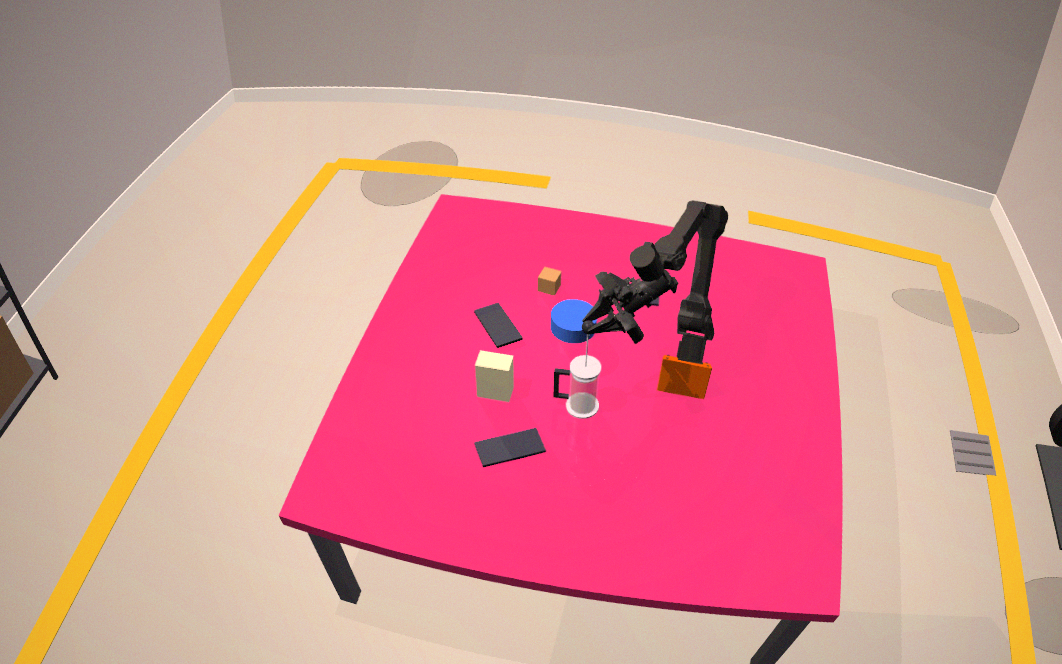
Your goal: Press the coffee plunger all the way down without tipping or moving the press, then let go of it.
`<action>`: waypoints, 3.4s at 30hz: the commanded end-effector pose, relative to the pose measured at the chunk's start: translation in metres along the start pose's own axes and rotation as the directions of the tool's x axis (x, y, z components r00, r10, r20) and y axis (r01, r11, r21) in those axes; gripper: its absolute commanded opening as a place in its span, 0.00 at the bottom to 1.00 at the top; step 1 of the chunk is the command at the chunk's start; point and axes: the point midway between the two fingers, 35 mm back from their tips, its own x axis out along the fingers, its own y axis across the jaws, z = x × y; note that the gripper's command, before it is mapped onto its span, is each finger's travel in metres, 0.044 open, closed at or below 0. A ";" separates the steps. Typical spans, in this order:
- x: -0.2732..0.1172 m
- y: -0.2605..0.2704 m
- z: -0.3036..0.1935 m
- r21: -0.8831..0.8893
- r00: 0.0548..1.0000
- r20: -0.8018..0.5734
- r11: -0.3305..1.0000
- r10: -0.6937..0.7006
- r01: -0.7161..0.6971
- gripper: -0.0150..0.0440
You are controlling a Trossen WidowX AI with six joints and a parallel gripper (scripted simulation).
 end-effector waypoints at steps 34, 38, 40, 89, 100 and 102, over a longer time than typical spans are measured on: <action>0.039 0.003 -0.050 -0.005 1.000 -0.009 1.000 0.003 -0.003 0.46; 0.043 0.003 -0.055 -0.005 1.000 -0.009 1.000 0.003 -0.003 0.46; 0.045 0.003 -0.058 -0.005 1.000 -0.009 1.000 0.002 -0.002 0.46; 0.076 0.003 -0.064 -0.005 1.000 -0.006 1.000 -0.001 0.001 0.46; 0.078 0.004 -0.063 -0.005 1.000 -0.006 1.000 -0.001 0.001 0.46; 0.078 0.004 -0.062 -0.005 1.000 -0.006 1.000 -0.001 0.001 0.46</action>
